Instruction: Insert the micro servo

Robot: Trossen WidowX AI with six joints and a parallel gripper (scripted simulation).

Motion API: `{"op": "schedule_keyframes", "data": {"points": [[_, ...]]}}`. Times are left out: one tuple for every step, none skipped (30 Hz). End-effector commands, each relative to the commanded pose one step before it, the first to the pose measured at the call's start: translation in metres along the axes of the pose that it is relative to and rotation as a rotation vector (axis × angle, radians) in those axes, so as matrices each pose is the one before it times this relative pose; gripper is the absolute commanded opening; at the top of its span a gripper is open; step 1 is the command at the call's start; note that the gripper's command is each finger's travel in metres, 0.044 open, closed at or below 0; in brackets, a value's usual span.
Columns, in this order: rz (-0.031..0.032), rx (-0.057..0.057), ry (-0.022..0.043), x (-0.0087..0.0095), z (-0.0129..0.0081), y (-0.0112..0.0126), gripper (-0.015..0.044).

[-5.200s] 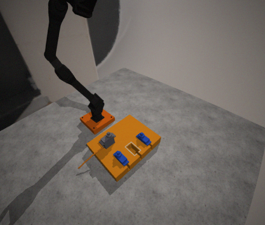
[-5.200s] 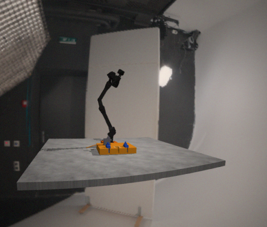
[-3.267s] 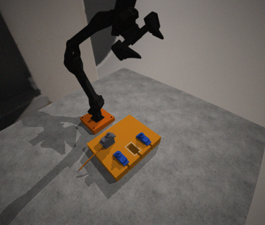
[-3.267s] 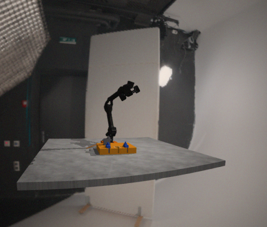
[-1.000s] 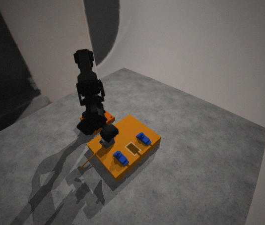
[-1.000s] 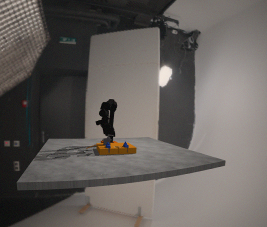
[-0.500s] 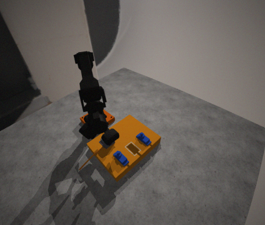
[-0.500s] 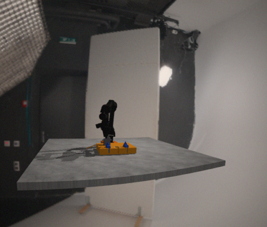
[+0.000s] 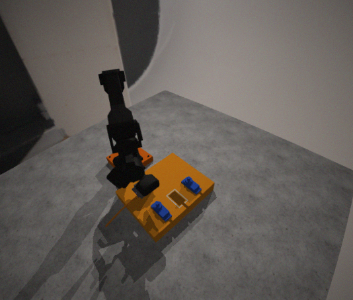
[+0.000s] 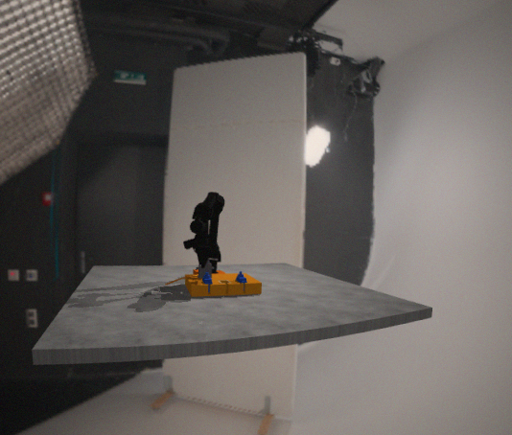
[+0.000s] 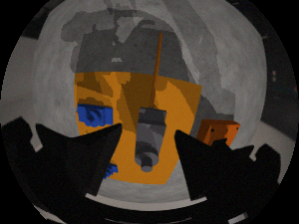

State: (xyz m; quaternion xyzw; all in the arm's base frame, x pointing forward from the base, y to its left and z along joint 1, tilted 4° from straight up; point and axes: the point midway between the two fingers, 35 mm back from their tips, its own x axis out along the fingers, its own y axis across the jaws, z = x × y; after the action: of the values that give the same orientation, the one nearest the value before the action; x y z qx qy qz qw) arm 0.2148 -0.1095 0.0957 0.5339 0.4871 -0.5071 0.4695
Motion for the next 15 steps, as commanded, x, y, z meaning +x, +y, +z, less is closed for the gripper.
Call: {"op": "schedule_keyframes", "data": {"points": [[-0.00346,0.0036,0.00559,0.00221,-0.00110,-0.00111,0.0204],[0.00000,0.0000,0.00000,0.00000,0.00000,0.00000,0.0177],[0.00000,0.0000,0.00000,0.00000,0.00000,0.00000,0.0151],[0.00000,0.0000,0.00000,0.00000,0.00000,0.00000,0.0125],[0.00000,0.0000,0.00000,0.00000,0.00000,0.00000,0.0118],[0.00000,0.0000,0.00000,0.00000,0.00000,0.00000,0.0112],[0.00000,0.0000,0.00000,0.00000,0.00000,0.00000,0.0105],[0.00000,0.0000,0.00000,0.00000,0.00000,0.00000,0.0098],[0.00000,0.0000,0.00000,0.00000,0.00000,0.00000,0.0092],[0.00000,0.0000,0.00000,0.00000,0.00000,0.00000,0.0085],[0.00000,0.0000,0.00000,-0.00068,0.00002,0.00005,0.0059],[0.00001,0.0000,-0.00001,-0.00139,0.00003,0.00009,0.0033],[0.00001,0.0000,-0.00001,-0.00219,0.00004,0.00013,0.0006],[0.00001,0.0000,-0.00002,-0.00263,0.00004,0.00013,0.0000],[0.00001,0.0000,-0.00002,-0.00316,0.00001,0.00009,0.0000]]}}
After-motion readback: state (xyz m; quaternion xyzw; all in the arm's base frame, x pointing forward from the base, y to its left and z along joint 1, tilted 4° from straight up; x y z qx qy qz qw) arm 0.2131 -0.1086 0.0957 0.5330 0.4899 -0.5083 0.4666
